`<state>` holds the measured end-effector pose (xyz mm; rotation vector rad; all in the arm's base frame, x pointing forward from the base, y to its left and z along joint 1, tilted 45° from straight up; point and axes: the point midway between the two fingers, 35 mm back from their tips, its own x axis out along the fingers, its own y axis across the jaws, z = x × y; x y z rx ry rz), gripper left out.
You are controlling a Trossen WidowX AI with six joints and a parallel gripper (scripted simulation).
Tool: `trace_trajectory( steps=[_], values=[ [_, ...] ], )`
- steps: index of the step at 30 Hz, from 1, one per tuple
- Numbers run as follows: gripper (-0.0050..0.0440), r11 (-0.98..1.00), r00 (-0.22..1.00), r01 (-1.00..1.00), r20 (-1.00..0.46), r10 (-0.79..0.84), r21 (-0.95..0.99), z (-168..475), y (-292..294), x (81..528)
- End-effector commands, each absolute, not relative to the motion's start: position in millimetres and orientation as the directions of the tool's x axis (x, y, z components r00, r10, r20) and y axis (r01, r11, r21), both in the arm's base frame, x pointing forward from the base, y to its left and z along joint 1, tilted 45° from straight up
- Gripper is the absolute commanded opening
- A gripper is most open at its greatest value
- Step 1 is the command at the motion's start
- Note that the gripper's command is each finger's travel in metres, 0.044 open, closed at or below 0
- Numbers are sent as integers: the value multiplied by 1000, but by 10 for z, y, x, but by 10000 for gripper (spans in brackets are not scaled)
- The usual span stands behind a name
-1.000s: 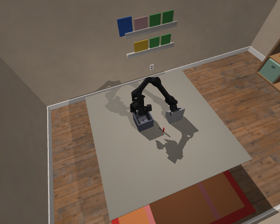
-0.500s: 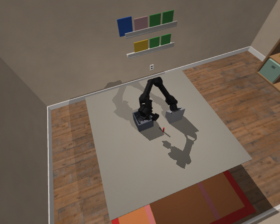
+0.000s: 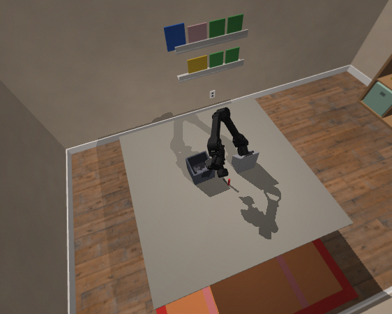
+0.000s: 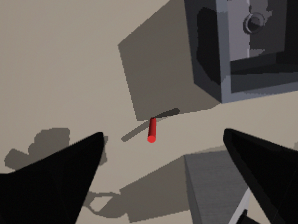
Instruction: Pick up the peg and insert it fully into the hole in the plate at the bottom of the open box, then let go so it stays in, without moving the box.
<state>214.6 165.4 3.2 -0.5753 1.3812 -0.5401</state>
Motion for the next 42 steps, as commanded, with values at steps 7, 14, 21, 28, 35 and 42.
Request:
trace_trajectory(
  steps=[7,14,21,28,35,42],
  values=[
    [440,672,101,467,-721,-686,-574,-256,1588,1697],
    [440,551,102,709,-710,-697,-439,-379,1521,1468],
    [440,528,102,741,-709,-698,-414,-413,1495,1443],
    [440,528,102,741,-709,-698,-414,-790,1123,1497],
    [440,528,102,741,-708,-698,-414,-876,1036,1509],
    [440,529,102,741,-709,-698,-414,-961,959,1525]
  ],
)
